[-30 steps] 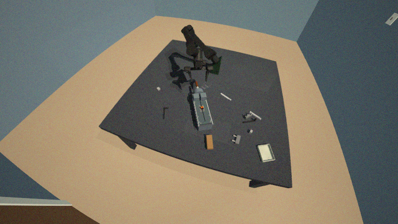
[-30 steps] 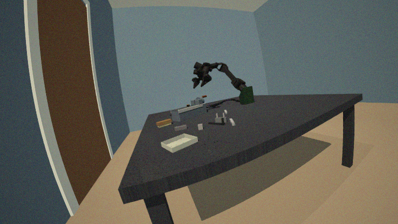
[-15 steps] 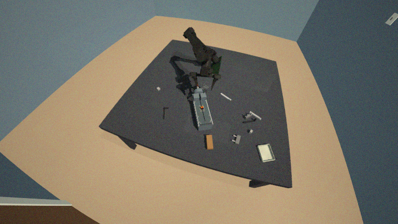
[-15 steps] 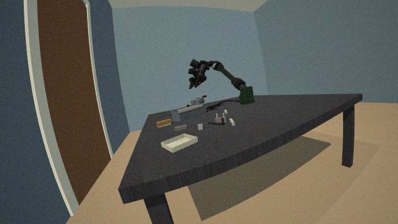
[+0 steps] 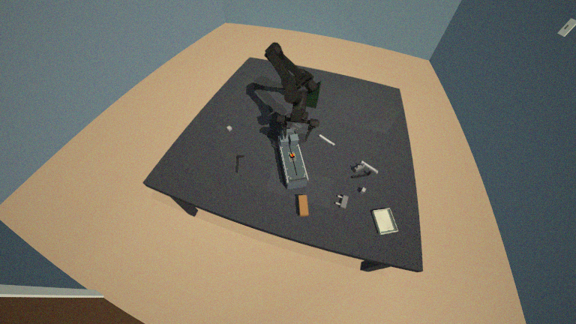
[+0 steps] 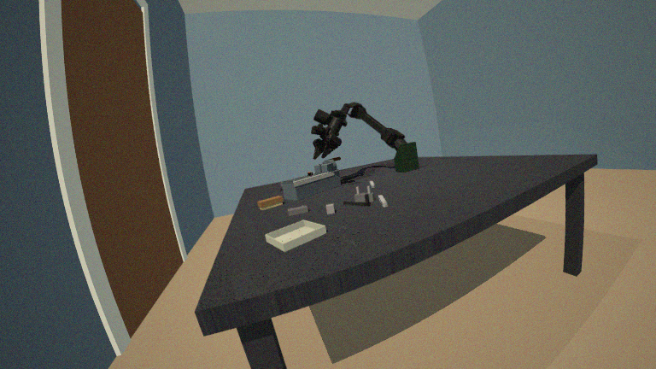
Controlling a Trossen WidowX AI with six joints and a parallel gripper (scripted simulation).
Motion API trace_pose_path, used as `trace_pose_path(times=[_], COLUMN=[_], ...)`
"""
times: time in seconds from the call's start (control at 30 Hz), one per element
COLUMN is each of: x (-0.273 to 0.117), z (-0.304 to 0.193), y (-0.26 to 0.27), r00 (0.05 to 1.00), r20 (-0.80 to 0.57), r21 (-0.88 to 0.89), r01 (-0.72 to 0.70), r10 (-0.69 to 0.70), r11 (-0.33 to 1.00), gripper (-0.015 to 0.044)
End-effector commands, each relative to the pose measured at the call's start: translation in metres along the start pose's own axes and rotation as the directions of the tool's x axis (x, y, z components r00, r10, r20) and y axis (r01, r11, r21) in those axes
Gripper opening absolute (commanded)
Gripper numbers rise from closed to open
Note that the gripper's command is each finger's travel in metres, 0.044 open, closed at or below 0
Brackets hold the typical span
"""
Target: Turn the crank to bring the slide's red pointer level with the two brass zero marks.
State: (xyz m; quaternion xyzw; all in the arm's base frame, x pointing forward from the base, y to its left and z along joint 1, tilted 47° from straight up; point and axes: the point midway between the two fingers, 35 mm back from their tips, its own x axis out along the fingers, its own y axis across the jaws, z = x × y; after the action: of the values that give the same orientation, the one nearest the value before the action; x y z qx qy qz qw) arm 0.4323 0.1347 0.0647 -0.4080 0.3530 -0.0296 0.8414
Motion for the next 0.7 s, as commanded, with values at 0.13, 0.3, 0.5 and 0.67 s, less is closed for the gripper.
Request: trace_pose_path(times=[0.13, 0.3, 0.5, 0.67], x=[0.001, 0.001, -0.003, -0.032], z=[-0.001, -0.001, 0.003, 0.028], y=[0.003, 0.003, 0.003, 0.004], r00=[1.000, 1.000, 1.000, 1.000], r20=[0.007, 0.007, 0.007, 0.007], r21=[-0.006, -0.006, -0.005, -0.002], r01=[-0.007, -0.007, -0.008, -0.007], r10=[0.007, 0.007, 0.008, 0.007], r11=[1.000, 1.000, 1.000, 1.000], gripper=[0.0440, 0.0440, 0.0440, 0.0440])
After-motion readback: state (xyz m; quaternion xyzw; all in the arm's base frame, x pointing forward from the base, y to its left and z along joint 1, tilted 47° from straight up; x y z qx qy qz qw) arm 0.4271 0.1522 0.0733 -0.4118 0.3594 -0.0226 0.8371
